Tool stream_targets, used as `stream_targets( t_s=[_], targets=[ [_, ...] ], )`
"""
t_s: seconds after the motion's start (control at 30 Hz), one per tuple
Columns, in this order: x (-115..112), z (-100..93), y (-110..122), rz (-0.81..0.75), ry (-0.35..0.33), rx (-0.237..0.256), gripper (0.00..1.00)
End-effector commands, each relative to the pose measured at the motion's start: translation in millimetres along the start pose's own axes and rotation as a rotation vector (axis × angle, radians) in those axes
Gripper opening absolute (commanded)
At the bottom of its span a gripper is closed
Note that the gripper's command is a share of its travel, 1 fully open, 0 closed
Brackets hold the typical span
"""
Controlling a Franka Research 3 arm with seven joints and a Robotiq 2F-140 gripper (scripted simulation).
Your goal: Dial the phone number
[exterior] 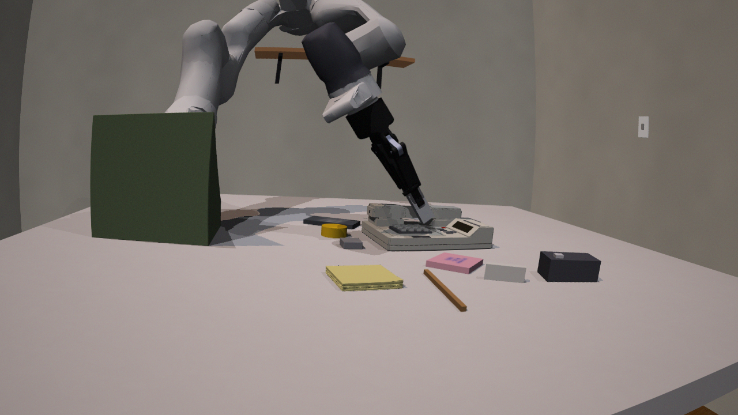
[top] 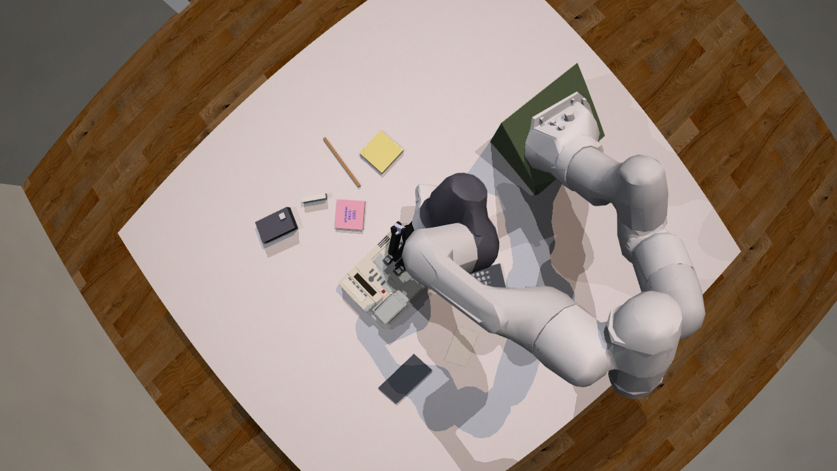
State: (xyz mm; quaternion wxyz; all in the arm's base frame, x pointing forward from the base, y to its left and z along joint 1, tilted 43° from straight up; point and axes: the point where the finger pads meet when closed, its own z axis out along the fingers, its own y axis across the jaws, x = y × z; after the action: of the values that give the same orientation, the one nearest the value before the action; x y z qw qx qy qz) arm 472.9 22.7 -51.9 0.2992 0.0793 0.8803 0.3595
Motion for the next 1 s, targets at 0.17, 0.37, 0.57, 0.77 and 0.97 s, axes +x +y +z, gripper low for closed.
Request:
stream_targets(
  t_s=[0.17,0.37,0.57,0.77,0.97],
  targets=[
    [4,-4.3,-1,0.010,0.001,0.003,0.00],
    [9,-8.2,-1,0.010,0.001,0.003,0.00],
    [12,-10.3,-1,0.010,0.001,0.003,0.00],
    [13,-10.6,-1,0.010,0.001,0.003,0.00],
    [15,-7.7,-1,0.010,0.001,0.003,0.00]
  ],
)
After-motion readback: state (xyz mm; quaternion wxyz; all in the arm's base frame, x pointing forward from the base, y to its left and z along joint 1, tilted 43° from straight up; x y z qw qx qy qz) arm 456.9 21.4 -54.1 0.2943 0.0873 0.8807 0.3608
